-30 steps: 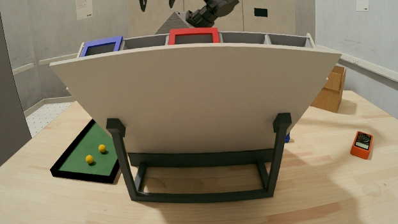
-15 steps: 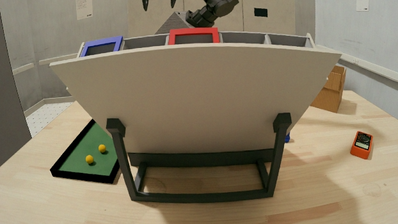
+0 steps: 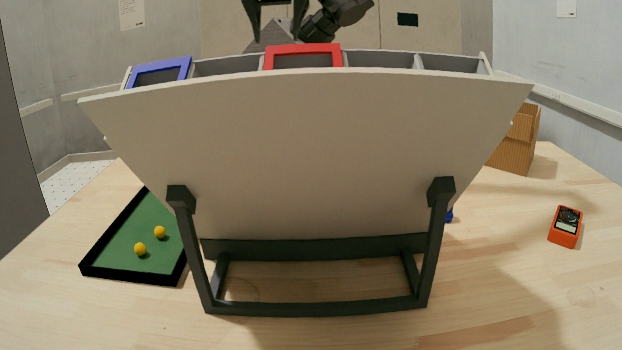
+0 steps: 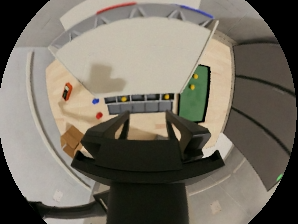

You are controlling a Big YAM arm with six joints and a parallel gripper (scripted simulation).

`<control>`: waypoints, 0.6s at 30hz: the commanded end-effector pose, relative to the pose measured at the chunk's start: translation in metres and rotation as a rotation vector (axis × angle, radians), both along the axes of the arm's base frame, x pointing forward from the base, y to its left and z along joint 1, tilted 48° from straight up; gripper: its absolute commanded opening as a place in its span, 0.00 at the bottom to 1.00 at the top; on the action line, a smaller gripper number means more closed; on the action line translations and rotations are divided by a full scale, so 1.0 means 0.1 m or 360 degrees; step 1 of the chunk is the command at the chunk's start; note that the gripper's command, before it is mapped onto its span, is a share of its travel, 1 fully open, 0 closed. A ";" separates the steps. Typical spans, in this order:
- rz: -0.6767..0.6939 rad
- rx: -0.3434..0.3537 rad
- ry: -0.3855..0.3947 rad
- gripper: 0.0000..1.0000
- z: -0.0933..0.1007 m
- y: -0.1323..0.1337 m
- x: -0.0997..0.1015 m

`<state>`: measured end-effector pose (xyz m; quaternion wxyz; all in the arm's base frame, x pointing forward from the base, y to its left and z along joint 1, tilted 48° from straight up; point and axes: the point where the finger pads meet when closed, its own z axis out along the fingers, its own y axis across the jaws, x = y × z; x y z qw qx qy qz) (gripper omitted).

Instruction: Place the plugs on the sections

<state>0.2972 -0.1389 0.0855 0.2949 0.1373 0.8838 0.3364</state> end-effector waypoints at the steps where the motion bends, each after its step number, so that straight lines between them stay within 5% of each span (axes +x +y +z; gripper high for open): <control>1: 0.0134 -0.0027 0.0037 0.59 -0.04 0.31 -0.09; 18: 0.0265 -0.0019 0.0180 0.59 -0.22 0.76 -0.30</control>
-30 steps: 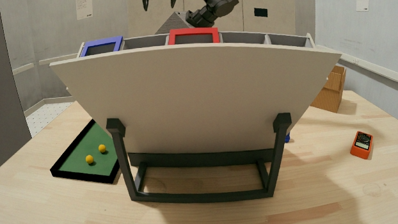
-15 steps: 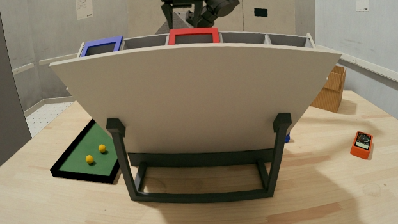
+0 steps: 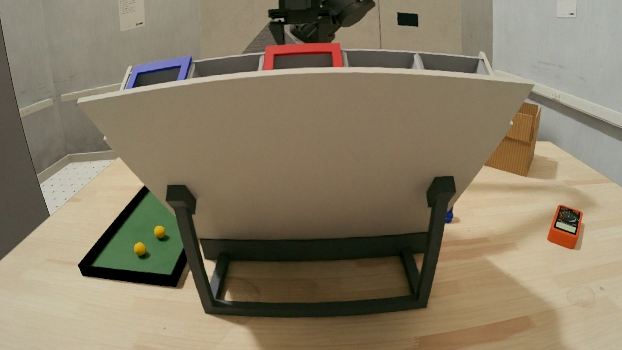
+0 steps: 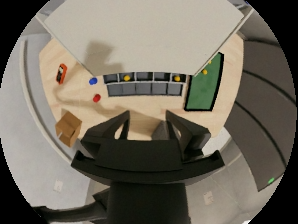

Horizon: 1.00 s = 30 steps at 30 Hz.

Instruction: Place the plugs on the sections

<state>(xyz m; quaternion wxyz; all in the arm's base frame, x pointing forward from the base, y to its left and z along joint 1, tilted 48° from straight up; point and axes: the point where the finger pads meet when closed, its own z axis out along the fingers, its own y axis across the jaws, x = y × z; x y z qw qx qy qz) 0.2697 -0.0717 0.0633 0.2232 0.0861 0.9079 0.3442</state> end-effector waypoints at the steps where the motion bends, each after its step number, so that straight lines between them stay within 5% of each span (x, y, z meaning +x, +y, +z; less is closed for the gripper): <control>1: 0.0032 0.0002 0.0021 0.59 0.00 0.11 -0.04; 30: 0.0027 -0.0011 0.0001 0.59 0.00 0.05 -0.01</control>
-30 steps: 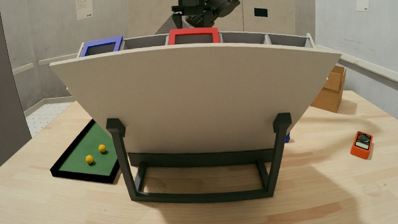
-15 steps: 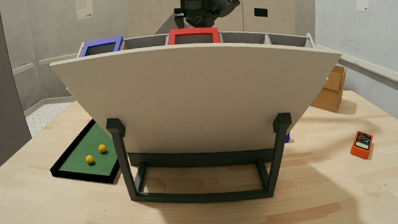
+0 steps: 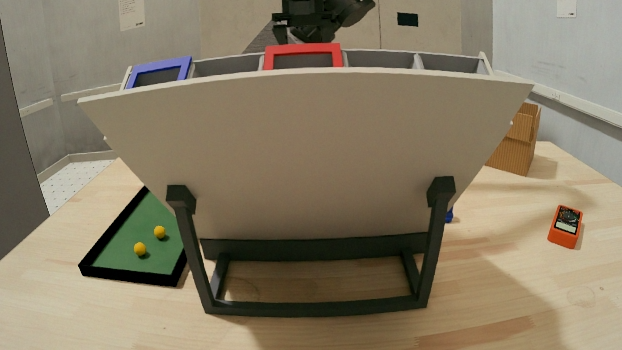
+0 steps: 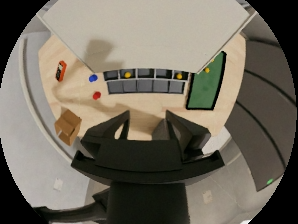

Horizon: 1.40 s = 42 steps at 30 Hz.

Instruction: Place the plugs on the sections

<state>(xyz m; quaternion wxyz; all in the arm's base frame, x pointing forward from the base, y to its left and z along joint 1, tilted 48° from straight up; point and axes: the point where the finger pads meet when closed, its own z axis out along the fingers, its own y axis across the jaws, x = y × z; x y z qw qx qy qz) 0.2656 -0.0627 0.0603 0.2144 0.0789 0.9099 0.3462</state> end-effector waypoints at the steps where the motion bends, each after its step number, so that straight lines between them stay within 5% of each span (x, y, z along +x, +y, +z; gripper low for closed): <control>1: -0.0005 -0.0012 -0.0018 0.59 0.03 -0.04 0.03; 8: -0.0005 -0.0012 -0.0018 0.59 0.03 -0.04 0.03; 9: -0.0005 -0.0012 -0.0018 0.80 0.03 -0.04 0.03; 42: -0.0005 -0.0012 -0.0018 0.80 0.03 -0.04 0.03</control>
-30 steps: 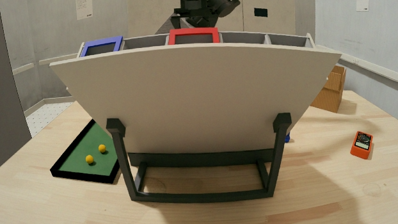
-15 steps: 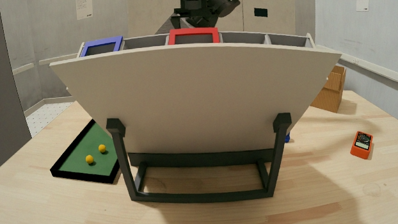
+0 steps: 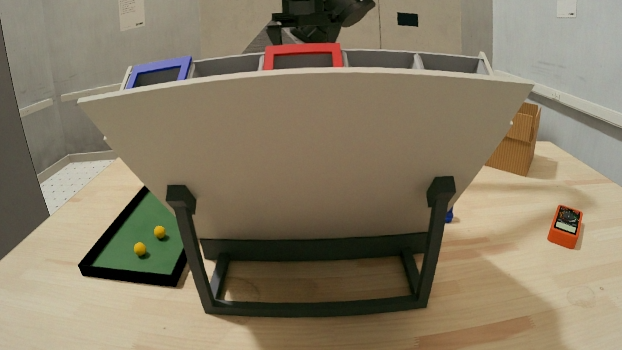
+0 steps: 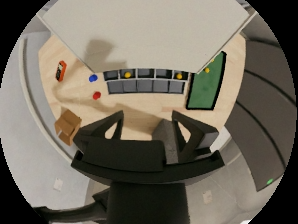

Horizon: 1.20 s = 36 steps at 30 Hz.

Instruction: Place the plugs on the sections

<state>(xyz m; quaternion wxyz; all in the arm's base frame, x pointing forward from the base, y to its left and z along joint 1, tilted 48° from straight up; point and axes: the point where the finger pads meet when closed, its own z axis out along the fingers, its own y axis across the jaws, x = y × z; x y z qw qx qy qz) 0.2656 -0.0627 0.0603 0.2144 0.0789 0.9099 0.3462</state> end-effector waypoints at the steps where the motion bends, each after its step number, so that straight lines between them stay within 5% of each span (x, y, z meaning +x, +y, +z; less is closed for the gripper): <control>1: -0.0005 -0.0012 -0.0017 0.80 -0.07 -0.06 0.05; 15: -0.0005 -0.0012 -0.0017 0.80 -1.41 -0.39 0.28; 36: 0.0005 0.0008 0.0014 0.80 -1.82 -0.58 0.43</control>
